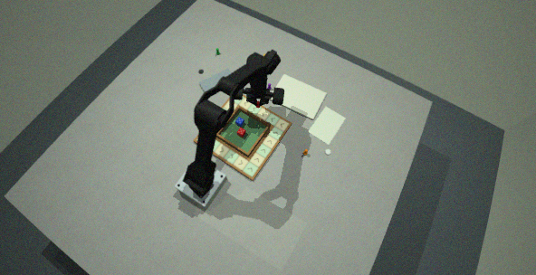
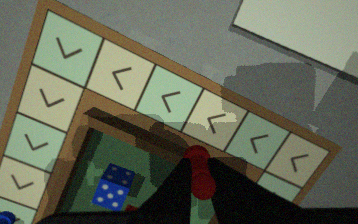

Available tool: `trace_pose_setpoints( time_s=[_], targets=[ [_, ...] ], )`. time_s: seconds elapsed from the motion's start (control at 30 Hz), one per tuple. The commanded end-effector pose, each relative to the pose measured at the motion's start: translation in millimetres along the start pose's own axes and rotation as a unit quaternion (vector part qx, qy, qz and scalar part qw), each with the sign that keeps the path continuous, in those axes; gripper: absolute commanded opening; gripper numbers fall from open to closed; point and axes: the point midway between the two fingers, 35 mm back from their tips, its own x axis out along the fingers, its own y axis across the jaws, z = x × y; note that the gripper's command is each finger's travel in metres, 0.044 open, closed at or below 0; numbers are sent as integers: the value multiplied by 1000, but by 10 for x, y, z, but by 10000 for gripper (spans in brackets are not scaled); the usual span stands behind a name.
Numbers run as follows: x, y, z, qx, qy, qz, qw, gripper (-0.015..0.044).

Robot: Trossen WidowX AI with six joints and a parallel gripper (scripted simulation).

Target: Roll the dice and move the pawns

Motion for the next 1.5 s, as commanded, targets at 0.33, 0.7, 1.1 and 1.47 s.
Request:
trace_pose_setpoints(
  time_s=[0.33,0.7,1.1,1.47],
  targets=[
    [314,179,229,3,-3,-3,1000,0],
    [495,180,225,3,-3,-3,1000,0],
    [593,181,236,1,-5,-2,1000,26],
    [593,181,236,1,-5,-2,1000,315]
  ],
)
